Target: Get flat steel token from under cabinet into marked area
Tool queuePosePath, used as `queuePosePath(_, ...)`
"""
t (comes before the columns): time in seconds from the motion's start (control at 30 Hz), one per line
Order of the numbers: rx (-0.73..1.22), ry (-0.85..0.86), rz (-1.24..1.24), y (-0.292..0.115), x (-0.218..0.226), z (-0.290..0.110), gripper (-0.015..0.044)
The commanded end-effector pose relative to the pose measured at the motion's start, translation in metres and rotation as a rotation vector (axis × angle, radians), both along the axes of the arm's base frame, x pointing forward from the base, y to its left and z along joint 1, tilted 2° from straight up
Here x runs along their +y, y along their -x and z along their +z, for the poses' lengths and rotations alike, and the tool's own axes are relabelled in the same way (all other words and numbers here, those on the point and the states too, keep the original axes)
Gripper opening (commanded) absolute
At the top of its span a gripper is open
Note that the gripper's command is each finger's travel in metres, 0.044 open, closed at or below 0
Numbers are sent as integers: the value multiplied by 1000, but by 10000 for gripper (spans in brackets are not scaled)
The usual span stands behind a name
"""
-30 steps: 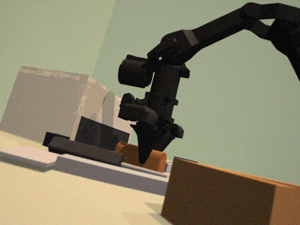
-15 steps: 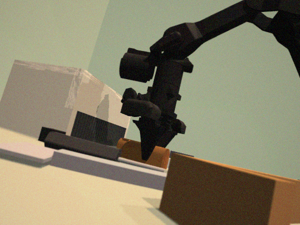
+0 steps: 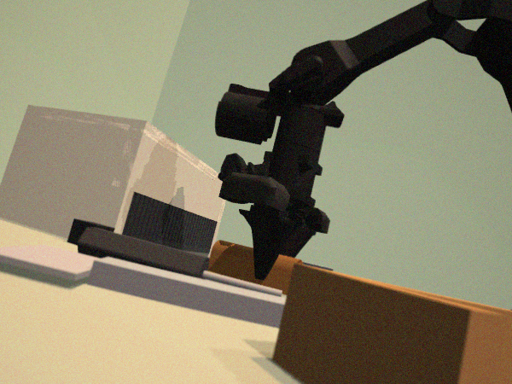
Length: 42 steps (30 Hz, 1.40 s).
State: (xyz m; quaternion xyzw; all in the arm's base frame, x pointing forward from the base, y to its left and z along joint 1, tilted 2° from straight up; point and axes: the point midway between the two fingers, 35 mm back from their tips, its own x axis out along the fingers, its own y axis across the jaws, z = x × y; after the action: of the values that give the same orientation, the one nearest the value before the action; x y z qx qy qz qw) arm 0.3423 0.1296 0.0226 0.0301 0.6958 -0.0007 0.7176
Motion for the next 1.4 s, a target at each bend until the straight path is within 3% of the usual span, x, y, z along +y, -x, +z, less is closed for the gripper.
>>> queuePosePath(0.0, 5, 1, -5, 6, 0, -1, 0)
queuePosePath(1.37, 9, 0, -5, 53, 4, -3, 0)
